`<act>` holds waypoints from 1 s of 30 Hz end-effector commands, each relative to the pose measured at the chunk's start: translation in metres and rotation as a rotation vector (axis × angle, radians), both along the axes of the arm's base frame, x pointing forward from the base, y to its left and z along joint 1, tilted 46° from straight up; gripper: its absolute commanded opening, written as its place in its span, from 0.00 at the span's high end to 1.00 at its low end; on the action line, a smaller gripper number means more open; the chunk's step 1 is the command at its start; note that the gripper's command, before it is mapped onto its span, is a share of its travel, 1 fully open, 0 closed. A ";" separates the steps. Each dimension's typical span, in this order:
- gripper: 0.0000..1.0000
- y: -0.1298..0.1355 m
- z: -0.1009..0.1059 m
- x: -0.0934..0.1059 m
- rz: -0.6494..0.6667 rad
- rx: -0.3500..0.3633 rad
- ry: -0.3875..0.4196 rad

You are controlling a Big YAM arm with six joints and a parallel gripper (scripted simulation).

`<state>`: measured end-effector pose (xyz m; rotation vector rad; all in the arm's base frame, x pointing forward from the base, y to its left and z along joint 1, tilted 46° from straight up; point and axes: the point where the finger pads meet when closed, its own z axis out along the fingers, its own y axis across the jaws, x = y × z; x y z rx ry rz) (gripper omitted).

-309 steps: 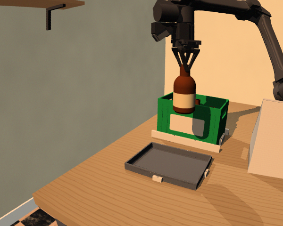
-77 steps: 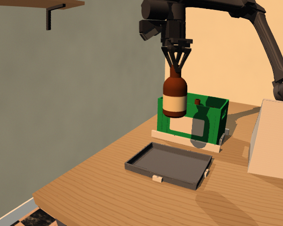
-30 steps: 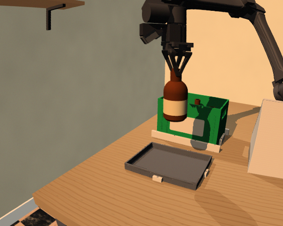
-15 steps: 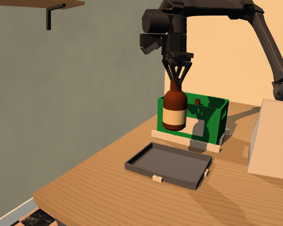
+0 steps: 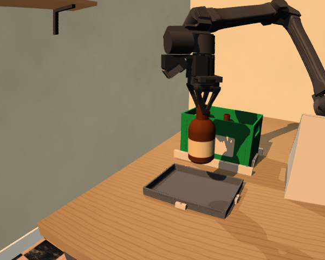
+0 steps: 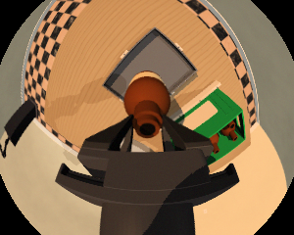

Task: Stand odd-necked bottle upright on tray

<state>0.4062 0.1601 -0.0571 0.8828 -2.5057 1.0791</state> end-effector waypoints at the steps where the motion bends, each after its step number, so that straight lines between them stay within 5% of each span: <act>1: 1.00 -0.010 -0.012 0.009 0.000 0.007 -0.001; 6: 1.00 -0.017 -0.018 0.008 0.000 0.005 0.002; 7: 1.00 -0.007 -0.013 0.027 0.000 0.031 -0.039; 10: 1.00 -0.026 -0.026 0.007 0.000 0.005 0.002; 30: 1.00 -0.049 -0.051 0.015 0.000 0.015 -0.016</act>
